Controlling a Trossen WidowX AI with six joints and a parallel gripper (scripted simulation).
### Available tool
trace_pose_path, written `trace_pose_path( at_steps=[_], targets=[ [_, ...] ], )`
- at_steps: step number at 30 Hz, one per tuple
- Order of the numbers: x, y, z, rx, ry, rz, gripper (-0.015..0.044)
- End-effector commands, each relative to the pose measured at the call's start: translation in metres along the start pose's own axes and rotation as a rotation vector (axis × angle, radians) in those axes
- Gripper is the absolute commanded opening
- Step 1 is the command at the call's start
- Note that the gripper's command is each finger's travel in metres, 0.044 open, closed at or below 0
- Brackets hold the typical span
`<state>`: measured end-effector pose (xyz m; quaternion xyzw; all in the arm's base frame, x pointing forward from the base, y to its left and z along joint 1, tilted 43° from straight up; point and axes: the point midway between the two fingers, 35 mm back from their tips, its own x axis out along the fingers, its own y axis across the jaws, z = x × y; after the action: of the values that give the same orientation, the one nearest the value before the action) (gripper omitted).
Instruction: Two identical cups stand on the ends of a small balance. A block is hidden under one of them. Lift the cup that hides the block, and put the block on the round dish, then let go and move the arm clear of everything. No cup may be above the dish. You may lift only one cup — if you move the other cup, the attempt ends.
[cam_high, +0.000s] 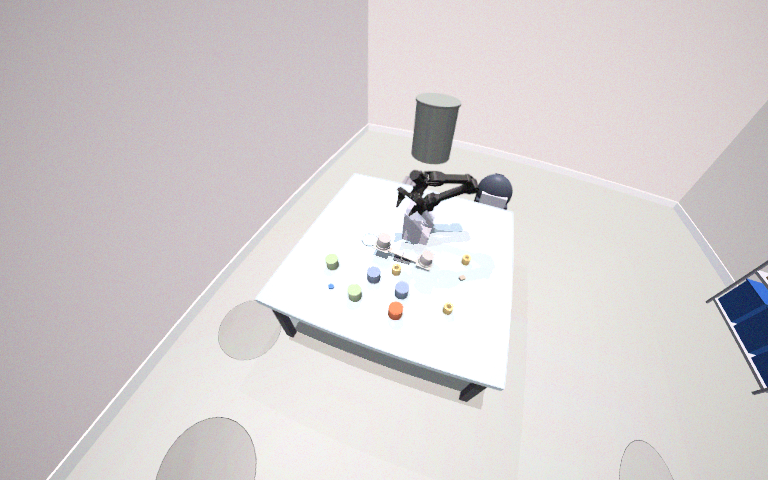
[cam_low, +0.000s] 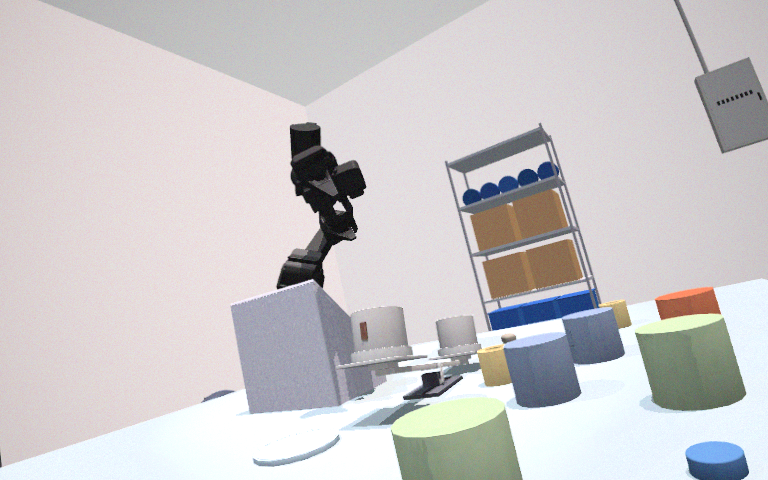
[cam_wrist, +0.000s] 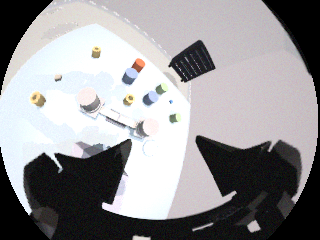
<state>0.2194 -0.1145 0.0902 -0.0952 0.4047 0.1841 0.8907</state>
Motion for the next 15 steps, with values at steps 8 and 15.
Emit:
trace_pose_path(
  at_steps=[8,15],
  targets=[
    [0.008,0.035,-0.020,0.331,-0.074,0.185,0.0440],
    [0.009,0.053,-0.024,0.529,-0.124,0.279,0.0440]
  ],
)
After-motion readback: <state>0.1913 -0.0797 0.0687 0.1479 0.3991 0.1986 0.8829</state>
